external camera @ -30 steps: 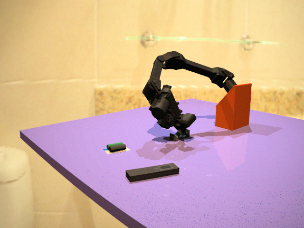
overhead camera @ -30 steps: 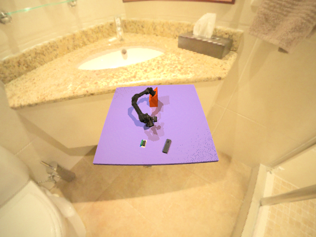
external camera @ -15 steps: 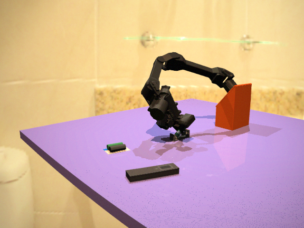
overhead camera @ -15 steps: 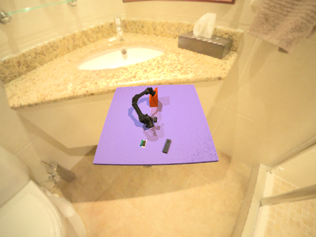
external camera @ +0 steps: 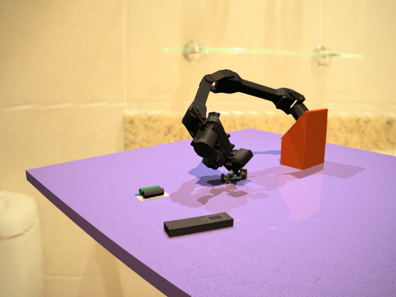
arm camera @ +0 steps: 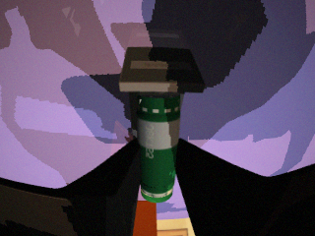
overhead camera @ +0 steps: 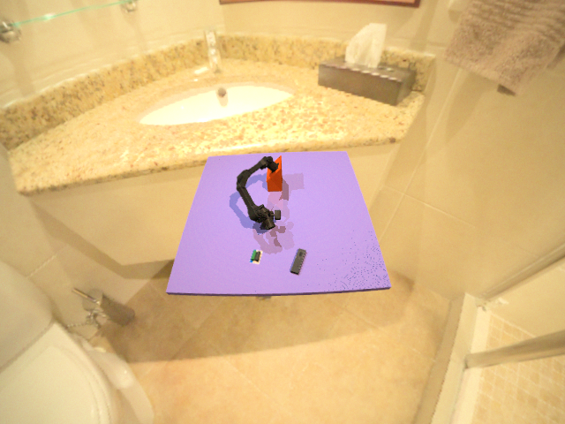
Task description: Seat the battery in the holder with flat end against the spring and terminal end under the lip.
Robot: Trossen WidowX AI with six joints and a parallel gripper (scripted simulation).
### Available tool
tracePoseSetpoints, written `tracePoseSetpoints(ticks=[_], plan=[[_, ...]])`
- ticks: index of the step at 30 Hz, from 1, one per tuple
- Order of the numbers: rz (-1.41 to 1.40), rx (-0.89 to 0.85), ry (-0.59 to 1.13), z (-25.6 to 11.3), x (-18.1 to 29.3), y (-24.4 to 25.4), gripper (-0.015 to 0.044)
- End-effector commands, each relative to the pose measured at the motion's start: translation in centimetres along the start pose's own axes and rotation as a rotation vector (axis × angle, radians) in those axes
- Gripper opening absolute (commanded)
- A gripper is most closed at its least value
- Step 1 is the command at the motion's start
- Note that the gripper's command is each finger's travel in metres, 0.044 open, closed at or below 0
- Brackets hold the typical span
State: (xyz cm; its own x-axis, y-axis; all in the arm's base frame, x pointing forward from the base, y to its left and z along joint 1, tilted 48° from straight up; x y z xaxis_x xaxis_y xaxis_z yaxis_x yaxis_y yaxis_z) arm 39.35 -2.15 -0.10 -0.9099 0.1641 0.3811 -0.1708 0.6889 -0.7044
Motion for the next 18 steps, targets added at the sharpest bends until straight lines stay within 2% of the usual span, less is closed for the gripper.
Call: tracePoseSetpoints(ticks=[1,18], plan=[[0.012,-0.004,-0.007,-0.14,-0.38,-0.01,0.0066],[0.007,-0.015,-0.062,0.09,-0.25,0.15,0.0066]])
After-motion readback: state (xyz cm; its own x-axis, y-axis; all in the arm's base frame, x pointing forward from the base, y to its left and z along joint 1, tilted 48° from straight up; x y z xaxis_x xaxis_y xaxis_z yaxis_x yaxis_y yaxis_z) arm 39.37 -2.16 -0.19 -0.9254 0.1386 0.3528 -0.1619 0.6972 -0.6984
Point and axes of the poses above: the point midway between the two fingers, 35 mm back from their tips, its own z axis out along the fingers, its own y axis across the jaws, x = y × z, the point moved 6 cm from there along -z, back along the fingers, and after that the axes turned 4 degrees about -z, right-handed, at the moved point
